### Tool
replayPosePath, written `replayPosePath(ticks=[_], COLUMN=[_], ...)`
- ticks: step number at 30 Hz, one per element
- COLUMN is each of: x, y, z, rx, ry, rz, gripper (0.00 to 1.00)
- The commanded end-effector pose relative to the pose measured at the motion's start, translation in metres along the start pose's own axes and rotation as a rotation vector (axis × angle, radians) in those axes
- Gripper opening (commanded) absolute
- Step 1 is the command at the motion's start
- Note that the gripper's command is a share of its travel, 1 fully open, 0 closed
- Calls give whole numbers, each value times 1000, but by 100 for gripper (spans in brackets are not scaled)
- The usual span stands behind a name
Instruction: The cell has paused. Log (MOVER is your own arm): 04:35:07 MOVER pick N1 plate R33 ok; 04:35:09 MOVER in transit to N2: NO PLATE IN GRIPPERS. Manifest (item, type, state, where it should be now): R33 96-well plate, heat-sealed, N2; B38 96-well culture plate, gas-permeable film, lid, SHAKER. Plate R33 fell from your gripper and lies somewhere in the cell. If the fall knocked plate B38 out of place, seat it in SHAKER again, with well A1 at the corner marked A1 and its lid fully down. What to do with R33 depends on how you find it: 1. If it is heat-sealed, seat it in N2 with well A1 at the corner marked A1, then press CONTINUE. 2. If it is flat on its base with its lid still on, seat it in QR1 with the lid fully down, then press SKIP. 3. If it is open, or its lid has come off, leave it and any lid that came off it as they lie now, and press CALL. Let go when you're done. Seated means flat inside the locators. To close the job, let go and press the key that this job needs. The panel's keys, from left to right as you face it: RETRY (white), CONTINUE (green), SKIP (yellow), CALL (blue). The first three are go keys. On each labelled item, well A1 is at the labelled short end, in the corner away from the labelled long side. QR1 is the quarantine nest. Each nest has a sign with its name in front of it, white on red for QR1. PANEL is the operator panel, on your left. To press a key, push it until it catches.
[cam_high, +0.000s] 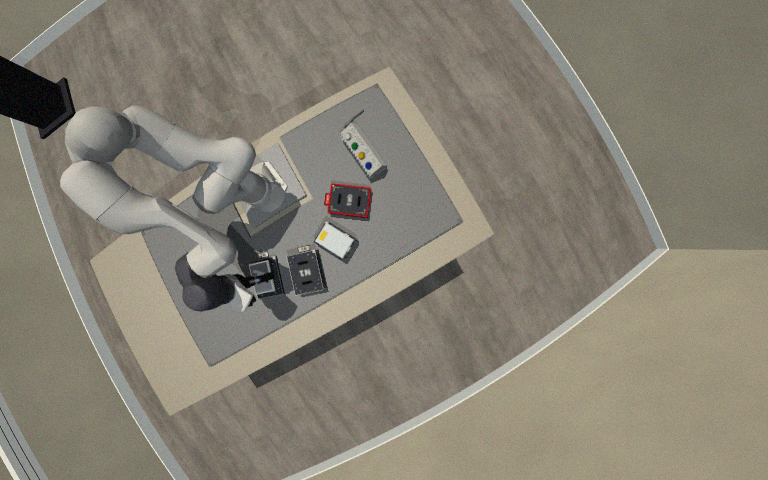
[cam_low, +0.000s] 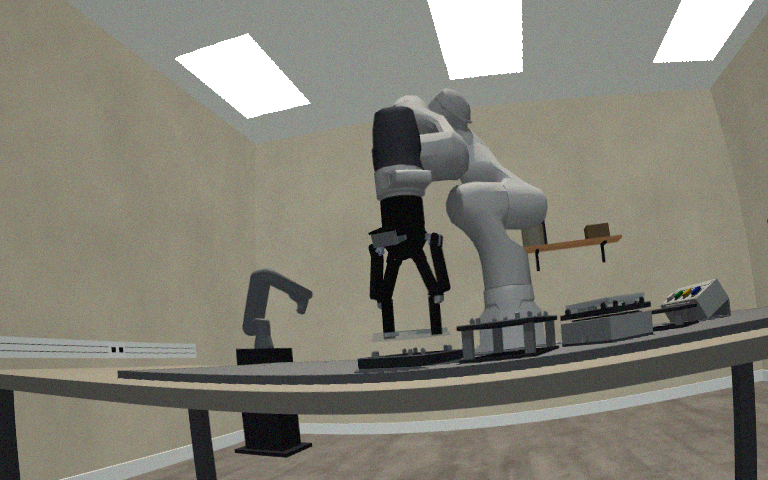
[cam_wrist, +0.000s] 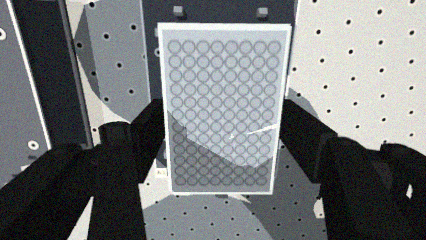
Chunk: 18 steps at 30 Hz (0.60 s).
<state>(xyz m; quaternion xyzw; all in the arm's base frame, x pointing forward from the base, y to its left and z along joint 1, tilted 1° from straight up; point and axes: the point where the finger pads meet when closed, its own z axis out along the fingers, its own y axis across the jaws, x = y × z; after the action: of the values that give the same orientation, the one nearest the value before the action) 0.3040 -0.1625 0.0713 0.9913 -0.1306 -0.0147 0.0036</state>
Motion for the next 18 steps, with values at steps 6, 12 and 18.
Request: replayPosePath(ticks=[6, 12, 18], x=[6, 6, 6], y=[-2, -2, -2], z=[6, 8, 8], rx=[2, 2, 2], ry=[17, 17, 17], rz=[3, 3, 3], gripper=[10, 10, 10])
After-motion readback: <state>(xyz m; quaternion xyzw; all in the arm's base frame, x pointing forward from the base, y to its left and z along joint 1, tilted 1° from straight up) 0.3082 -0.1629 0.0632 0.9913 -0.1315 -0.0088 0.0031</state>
